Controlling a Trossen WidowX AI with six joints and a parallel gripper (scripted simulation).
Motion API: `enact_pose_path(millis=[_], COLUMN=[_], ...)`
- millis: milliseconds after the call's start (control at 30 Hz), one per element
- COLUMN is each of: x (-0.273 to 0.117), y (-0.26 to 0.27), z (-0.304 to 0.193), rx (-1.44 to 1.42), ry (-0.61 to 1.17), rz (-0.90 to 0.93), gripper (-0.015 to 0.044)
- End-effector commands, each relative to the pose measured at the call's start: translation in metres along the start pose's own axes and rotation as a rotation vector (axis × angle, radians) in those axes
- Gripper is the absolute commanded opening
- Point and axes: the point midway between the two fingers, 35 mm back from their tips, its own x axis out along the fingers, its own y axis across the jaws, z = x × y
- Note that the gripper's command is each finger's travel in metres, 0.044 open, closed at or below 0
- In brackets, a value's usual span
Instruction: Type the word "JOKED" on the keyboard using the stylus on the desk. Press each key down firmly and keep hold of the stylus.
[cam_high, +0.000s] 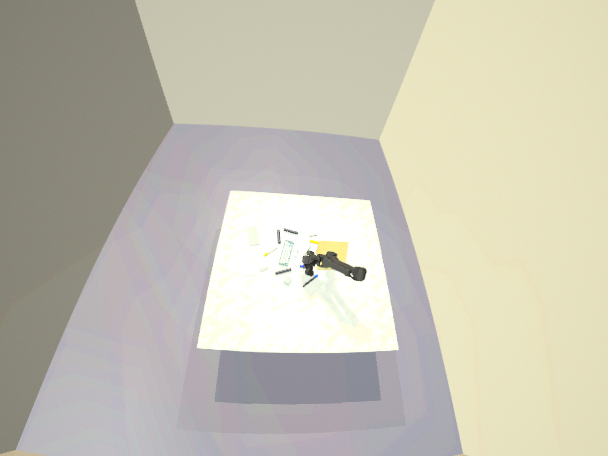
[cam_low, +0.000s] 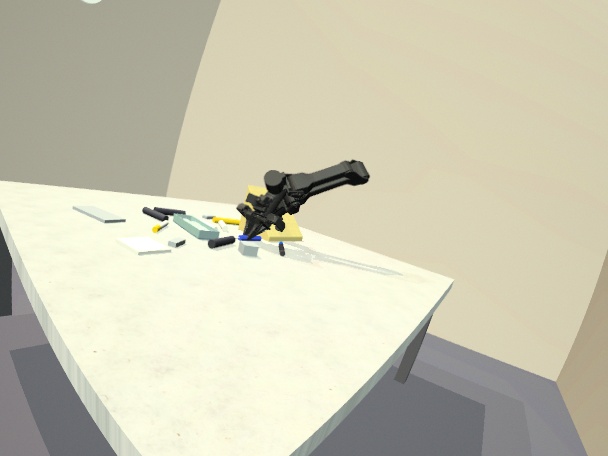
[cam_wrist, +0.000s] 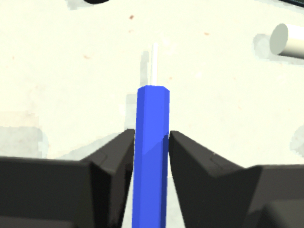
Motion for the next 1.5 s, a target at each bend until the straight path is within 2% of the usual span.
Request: enact_pose_path(millis=[0, 300, 1000, 1467], x=[0.0, -0.004, -0.044, -0.048], y=[0.0, -0.001, 0.0, -0.006], z=[0.0, 0.004, 0.025, 0.051], rx=[-0.002, -0.003, -0.001, -0.106], ry=[0.0, 0.003, 0.0, 0.131], rz=[0.0, -0.006, -0.002, -0.132], gripper=[0.0005, 0.0, 0.0, 0.0])
